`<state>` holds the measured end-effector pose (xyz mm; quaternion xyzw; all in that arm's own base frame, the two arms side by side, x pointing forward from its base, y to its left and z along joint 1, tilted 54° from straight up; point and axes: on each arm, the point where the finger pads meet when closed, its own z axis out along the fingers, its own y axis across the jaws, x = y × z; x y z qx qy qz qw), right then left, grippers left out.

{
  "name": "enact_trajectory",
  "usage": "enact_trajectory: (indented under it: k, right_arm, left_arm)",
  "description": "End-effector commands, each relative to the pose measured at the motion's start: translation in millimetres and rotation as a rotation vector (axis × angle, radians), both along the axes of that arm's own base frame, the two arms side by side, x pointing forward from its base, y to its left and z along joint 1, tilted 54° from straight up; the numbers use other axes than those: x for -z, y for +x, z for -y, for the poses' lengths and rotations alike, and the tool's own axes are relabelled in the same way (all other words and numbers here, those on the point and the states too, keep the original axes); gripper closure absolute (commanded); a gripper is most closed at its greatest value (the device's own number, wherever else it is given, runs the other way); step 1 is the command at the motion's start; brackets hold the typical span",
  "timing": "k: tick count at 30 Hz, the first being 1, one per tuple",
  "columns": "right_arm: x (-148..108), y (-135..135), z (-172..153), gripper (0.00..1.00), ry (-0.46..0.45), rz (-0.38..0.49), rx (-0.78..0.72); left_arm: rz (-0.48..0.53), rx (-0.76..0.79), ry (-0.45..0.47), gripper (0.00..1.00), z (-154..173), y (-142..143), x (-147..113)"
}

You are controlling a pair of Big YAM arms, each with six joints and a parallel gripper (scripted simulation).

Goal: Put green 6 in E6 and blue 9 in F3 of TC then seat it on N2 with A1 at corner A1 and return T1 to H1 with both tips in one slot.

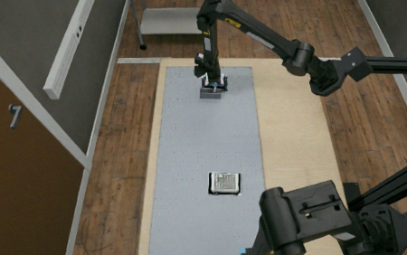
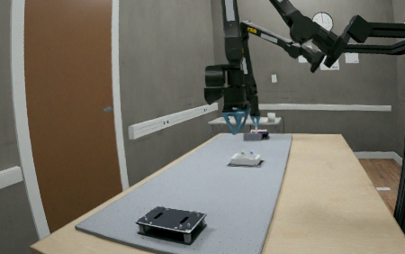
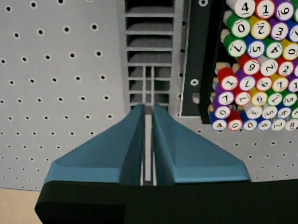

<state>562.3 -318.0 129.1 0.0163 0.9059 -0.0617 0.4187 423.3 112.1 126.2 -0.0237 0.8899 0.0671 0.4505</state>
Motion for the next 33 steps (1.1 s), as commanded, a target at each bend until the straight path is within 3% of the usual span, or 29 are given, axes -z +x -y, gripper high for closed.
enact_trajectory:
  k: [1,18,19,20,33]
  right_arm:
    - [11,0,10,0.93,-0.003,-0.006,0.002]
    - [13,3,12,0.93,-0.005,-0.003,0.003]
    - [20,-14,8,0.93,0.017,-0.034,0.007]
    - [20,-14,8,0.93,0.017,-0.034,0.007]
    - [16,-1,3,0.93,0.000,-0.012,-0.008]
  left_arm:
    - [0.001,0.003,0.003,0.00,0,0,0]
    - [0.001,0.003,0.003,0.00,0,0,0]
    - [0.001,0.003,0.003,0.00,0,0,0]
    - [0.001,0.003,0.003,0.00,0,0,0]
    - [0.001,0.003,0.003,0.00,0,0,0]
